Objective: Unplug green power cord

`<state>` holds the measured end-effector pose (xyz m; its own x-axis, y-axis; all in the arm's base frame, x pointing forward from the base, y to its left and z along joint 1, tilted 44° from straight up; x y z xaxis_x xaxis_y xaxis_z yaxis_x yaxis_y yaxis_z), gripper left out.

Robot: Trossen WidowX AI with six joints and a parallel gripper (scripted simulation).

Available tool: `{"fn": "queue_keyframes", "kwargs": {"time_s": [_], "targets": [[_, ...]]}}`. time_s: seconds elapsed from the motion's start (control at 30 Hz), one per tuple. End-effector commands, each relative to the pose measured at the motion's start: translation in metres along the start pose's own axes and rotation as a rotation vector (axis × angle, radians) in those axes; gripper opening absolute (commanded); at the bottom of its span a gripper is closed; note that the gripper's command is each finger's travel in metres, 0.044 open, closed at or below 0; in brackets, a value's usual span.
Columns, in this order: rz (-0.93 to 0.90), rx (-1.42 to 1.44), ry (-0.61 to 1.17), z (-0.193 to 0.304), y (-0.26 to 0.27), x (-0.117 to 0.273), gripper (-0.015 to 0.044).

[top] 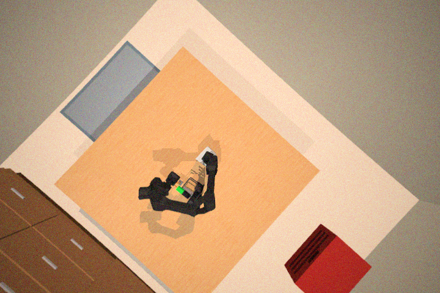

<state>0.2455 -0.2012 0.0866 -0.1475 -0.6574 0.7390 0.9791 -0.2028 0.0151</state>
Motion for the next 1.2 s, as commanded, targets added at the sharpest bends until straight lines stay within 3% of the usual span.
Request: {"fn": "queue_keyframes", "kwargs": {"time_s": [0.0,1.17], "targets": [[0.000,-0.007,0.007,0.007,-0.001,0.000,0.0160],[0.001,-0.008,0.012,0.063,-0.010,-0.001,0.0160]]}}
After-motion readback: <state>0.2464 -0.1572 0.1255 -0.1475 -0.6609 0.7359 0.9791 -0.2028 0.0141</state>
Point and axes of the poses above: the point midway between the two fingers, 35 mm back from their tips, its own x axis back along the fingers, its own y axis across the jaws, z = x × y, the point moved 8 cm from there along x, back along the fingers, and after that the axes turned 6 degrees about -x, right-handed, at the moved point
